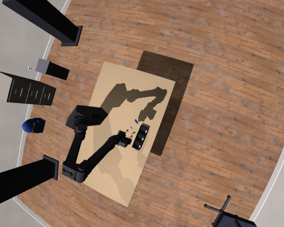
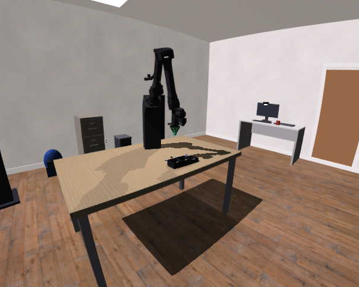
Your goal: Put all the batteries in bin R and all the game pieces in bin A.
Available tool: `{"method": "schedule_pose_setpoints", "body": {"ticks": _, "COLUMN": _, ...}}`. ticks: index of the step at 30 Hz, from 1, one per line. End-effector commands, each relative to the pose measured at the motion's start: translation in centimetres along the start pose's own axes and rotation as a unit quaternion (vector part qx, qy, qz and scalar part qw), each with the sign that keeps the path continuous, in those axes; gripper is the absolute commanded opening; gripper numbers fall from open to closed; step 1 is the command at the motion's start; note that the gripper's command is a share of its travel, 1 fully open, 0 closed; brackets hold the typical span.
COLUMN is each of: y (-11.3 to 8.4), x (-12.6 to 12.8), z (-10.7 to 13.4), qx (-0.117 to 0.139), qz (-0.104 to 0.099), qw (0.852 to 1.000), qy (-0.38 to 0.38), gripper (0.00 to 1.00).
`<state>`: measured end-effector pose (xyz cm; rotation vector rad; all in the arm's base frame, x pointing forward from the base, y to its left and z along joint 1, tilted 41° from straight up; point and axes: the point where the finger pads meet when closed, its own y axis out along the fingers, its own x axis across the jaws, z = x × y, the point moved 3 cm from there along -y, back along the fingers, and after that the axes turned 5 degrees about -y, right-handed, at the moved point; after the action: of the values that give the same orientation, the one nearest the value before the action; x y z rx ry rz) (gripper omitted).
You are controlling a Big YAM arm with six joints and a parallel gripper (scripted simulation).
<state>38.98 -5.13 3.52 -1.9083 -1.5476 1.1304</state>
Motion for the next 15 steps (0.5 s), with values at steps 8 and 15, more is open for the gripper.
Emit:
{"method": "schedule_pose_setpoints", "body": {"ticks": 8, "y": -0.5, "x": 0.7, "z": -0.4, "qx": 0.003, "qz": 0.001, "qw": 1.0, "qy": 0.019, "gripper": 0.08}}
{"method": "schedule_pose_setpoints", "body": {"ticks": 15, "y": -1.0, "x": 0.3, "z": -1.3, "qx": -0.018, "qz": 0.003, "qw": 1.0, "qy": 0.02, "gripper": 0.08}}
